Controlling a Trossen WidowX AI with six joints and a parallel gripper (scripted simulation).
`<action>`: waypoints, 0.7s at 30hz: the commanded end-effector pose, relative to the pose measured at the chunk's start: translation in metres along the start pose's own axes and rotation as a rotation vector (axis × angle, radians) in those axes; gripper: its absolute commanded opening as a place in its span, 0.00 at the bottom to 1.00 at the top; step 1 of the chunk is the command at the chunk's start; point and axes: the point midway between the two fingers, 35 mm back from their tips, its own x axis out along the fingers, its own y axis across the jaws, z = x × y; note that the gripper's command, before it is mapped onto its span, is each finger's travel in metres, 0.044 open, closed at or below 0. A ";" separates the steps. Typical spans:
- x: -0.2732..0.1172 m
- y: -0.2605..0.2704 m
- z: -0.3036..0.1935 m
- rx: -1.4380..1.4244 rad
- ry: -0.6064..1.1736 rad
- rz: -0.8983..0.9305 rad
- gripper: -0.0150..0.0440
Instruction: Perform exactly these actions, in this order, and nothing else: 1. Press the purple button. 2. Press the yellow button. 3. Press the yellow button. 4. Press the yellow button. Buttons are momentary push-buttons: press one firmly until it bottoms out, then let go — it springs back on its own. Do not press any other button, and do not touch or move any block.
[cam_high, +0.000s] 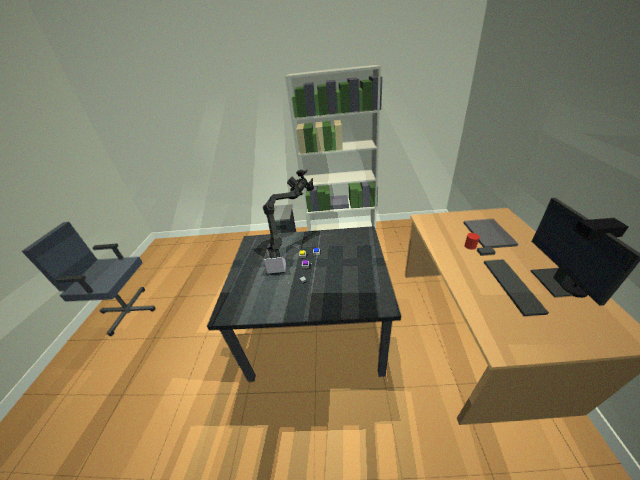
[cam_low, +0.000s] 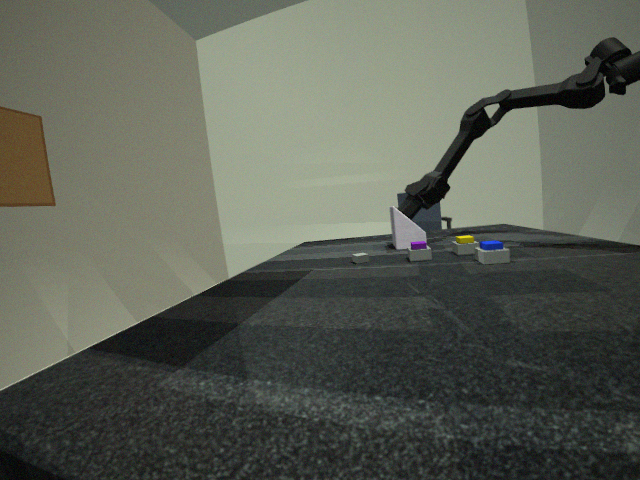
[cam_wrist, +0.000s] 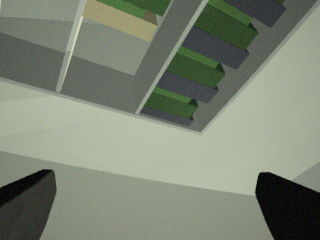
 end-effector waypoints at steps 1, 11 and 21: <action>0.000 0.002 -0.002 -0.002 0.004 0.007 0.93; -0.045 0.108 -0.128 -0.054 0.271 0.411 0.93; -0.165 0.189 -0.253 0.077 0.644 0.820 0.93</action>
